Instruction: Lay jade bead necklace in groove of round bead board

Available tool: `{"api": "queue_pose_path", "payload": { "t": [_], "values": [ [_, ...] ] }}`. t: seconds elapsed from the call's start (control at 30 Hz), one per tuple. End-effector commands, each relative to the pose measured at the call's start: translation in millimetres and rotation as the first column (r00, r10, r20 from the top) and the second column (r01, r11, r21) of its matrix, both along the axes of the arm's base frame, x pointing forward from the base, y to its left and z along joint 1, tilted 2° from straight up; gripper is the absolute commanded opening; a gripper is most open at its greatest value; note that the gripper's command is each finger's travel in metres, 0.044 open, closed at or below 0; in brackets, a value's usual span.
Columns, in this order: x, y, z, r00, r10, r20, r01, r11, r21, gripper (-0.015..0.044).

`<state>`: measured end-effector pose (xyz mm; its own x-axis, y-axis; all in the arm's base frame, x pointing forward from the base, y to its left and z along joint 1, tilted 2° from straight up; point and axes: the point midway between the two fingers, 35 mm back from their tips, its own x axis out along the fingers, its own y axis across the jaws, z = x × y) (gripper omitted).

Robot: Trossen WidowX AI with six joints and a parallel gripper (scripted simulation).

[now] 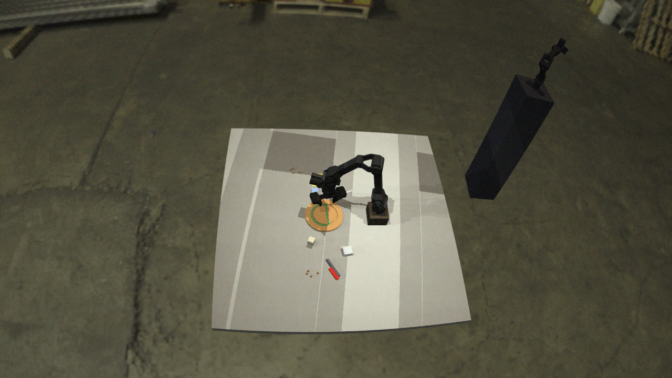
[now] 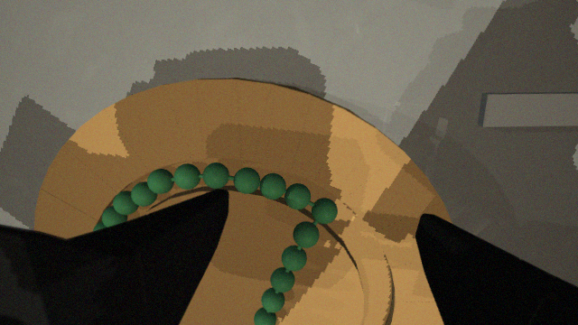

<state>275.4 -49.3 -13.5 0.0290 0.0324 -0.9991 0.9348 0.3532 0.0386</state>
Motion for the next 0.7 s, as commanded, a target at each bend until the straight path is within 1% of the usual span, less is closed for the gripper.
{"api": "queue_pose_path", "payload": {
  "t": [0.0, 0.67],
  "values": [
    [0.0, 0.0, 0.5, 1.000, 0.000, 0.000, 0.000, 1.000, 0.000, 0.0440],
    [-0.1, -0.1, 3.8, 1.000, 0.003, -0.003, -0.003, 1.000, 0.003, 0.0440]
  ]
}}
